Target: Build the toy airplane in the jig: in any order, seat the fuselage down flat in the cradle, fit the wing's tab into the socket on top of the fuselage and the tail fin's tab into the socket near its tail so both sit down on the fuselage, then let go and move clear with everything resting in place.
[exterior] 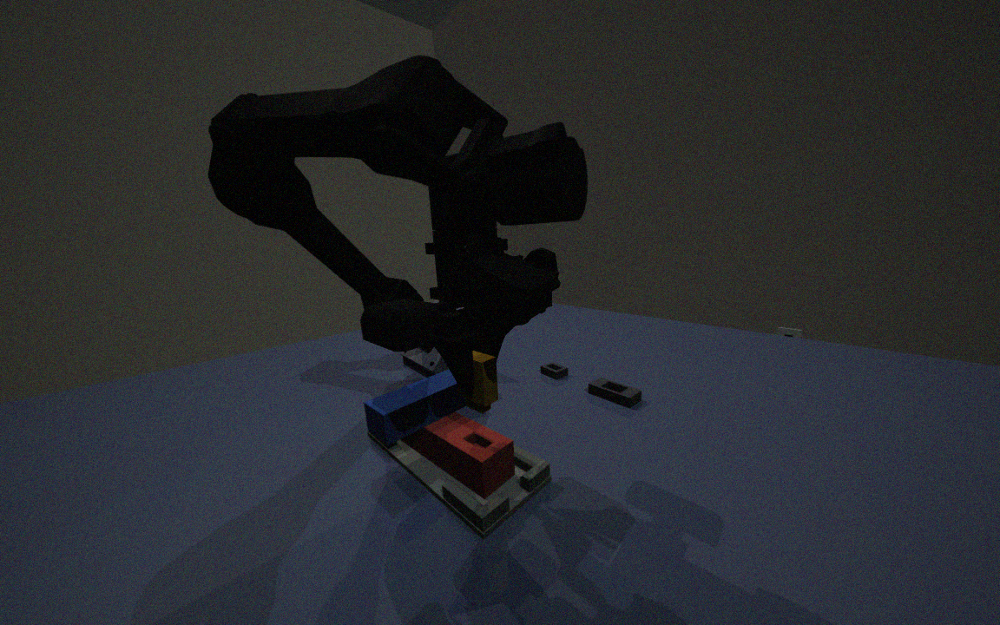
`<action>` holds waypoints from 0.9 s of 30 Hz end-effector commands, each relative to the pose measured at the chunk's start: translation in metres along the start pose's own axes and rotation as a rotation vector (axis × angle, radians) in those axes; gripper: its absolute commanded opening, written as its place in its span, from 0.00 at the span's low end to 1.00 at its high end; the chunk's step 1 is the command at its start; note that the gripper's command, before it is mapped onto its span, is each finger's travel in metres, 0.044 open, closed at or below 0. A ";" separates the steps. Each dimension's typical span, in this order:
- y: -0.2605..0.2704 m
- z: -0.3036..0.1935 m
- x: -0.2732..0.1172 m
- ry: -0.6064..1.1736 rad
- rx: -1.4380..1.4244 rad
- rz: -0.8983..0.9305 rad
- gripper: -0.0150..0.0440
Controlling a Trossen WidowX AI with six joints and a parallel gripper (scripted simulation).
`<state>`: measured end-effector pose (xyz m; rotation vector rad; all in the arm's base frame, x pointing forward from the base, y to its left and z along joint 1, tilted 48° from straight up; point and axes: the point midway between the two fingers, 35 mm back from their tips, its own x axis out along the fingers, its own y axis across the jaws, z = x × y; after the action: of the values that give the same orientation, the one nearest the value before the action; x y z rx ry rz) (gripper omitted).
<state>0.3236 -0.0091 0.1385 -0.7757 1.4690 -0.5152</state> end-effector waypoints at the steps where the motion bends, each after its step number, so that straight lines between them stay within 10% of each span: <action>1: -0.003 0.000 -0.001 -0.003 -0.007 -0.004 0.36; 27: -0.004 0.000 0.008 -0.003 -0.007 -0.003 0.36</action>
<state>0.3256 -0.0137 0.1393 -0.7768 1.4637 -0.5121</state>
